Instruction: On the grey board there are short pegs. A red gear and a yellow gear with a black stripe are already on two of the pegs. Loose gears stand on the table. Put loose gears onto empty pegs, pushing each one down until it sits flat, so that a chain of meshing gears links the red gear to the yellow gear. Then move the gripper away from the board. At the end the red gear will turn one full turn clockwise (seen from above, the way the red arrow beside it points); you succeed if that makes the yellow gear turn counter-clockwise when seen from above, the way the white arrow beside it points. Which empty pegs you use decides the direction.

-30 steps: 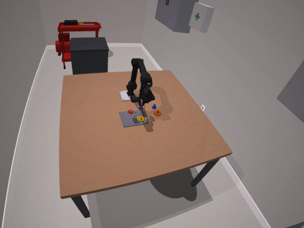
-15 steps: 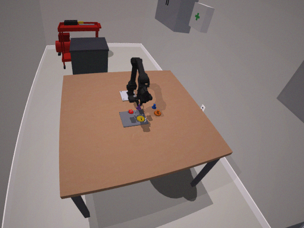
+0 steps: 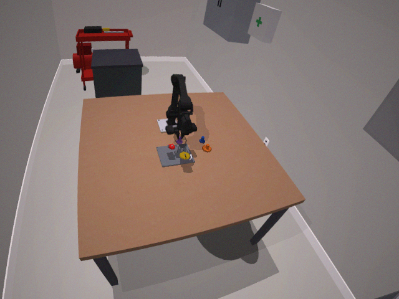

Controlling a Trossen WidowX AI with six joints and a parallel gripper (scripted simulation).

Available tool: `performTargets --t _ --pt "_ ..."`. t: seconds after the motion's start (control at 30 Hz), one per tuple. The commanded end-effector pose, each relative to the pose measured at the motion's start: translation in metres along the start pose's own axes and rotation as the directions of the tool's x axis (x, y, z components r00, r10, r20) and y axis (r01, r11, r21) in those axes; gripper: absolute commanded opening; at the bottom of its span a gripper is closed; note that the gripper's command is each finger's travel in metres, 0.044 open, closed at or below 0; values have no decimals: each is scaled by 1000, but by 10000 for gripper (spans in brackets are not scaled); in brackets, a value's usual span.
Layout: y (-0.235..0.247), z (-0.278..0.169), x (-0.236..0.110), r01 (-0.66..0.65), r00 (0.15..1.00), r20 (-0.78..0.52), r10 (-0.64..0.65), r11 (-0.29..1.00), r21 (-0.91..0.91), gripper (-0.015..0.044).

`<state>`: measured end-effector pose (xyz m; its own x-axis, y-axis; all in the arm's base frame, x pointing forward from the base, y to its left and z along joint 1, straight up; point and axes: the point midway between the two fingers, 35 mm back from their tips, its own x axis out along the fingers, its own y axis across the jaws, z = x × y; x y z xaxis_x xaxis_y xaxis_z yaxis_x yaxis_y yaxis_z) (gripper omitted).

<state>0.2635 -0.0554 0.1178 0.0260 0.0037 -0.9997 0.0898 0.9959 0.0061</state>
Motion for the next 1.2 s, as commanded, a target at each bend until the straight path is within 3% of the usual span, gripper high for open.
performTargets --t 0.0,0.8,1.17 --pt "-3 -5 3 1 1000 0 -1 1000 -2 0" --pt "-3 -6 3 1 1000 0 -1 1000 -5 0" --pt "-3 -6 15 1 1000 0 -1 982 -190 0"
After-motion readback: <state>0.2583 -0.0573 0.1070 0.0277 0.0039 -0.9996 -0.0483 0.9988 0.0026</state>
